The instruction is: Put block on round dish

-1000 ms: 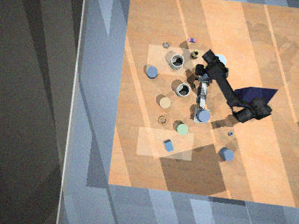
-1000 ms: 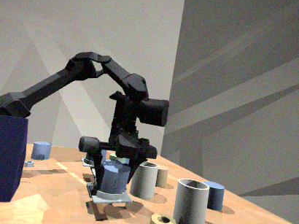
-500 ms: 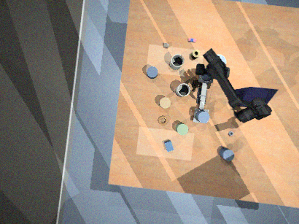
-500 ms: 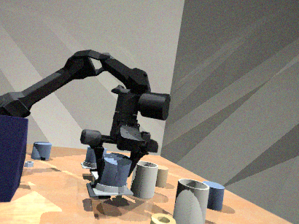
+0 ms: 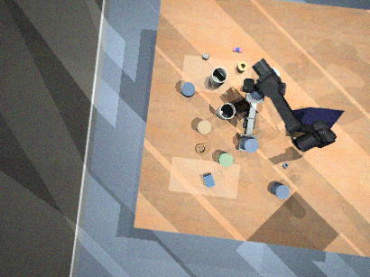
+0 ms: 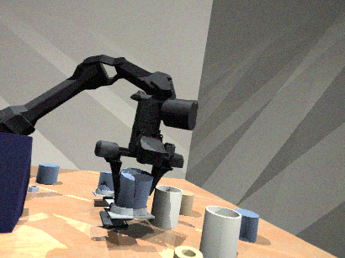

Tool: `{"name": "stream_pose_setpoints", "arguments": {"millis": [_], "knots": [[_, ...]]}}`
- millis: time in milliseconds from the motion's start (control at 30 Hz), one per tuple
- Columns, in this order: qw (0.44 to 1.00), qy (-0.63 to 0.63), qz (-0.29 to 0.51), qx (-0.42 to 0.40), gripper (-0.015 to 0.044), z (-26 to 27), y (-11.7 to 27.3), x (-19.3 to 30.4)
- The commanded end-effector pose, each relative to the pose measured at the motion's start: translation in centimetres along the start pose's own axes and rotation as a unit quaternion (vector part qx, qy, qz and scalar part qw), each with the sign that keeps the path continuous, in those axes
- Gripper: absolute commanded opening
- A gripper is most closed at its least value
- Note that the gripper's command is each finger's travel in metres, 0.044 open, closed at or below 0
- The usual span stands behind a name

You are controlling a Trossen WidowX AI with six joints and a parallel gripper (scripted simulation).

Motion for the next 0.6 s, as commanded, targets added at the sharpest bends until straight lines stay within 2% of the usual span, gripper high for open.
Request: {"name": "stream_pose_setpoints", "arguments": {"millis": [0, 567], "knots": [[1.0, 0.007, -0.016, -0.01, 0.0, 0.1, 1.3, -0.4], [1.0, 0.007, -0.016, -0.01, 0.0, 0.0, 3.5, -0.3]]}}
Point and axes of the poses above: the point midway between the two fingers, 35 mm back from their tips, its own y axis back along the fingers, its own z axis across the jaws, x = y × z, the point moved 10 cm from there along y, back along the fingers, and after that the axes turned 2 degrees about -y, right-handed, at the moved point
